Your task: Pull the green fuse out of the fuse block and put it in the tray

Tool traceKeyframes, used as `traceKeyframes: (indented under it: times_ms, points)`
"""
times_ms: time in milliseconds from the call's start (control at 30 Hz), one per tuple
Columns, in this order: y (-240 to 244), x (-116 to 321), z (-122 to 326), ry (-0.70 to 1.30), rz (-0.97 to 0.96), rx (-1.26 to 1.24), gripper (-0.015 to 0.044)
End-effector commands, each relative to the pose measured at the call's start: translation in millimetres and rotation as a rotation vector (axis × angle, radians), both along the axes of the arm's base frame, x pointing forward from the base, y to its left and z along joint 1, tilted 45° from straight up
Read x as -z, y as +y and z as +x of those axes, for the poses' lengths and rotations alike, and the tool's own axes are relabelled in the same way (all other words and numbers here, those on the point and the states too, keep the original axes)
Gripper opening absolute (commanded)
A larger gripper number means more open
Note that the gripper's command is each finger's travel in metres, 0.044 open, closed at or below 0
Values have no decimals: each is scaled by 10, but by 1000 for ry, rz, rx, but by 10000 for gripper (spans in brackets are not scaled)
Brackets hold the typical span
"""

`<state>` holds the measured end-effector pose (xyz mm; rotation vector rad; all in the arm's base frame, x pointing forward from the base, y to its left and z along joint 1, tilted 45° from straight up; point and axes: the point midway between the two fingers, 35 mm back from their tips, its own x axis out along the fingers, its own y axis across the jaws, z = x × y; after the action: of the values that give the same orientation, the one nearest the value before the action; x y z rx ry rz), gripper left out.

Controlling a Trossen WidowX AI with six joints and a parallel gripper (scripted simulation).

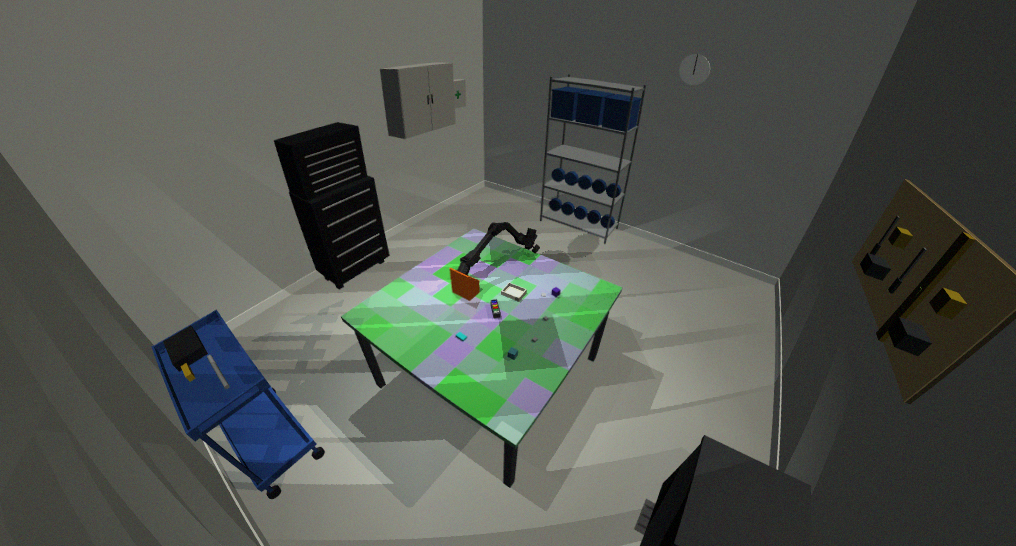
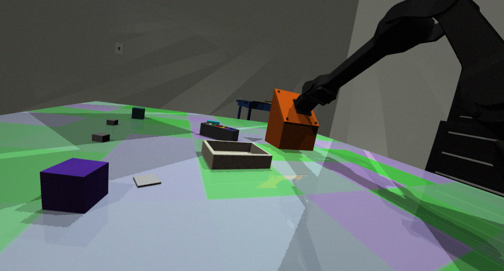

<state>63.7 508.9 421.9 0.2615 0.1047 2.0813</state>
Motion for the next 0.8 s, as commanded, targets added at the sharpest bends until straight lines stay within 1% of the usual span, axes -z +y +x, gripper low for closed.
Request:
traceKeyframes:
  times_ms: [0,167,367,600,767]
  points:
    - [-44,274,602,-48,-49,143,64]
    - [-187,649,1337,-91,-125,302,64]
    - [-528,1118,2144,-135,-230,471,64]
    - [-1165,1791,2911,-172,-398,614,64]
    - [-1698,2331,3276,-183,-530,679,64]
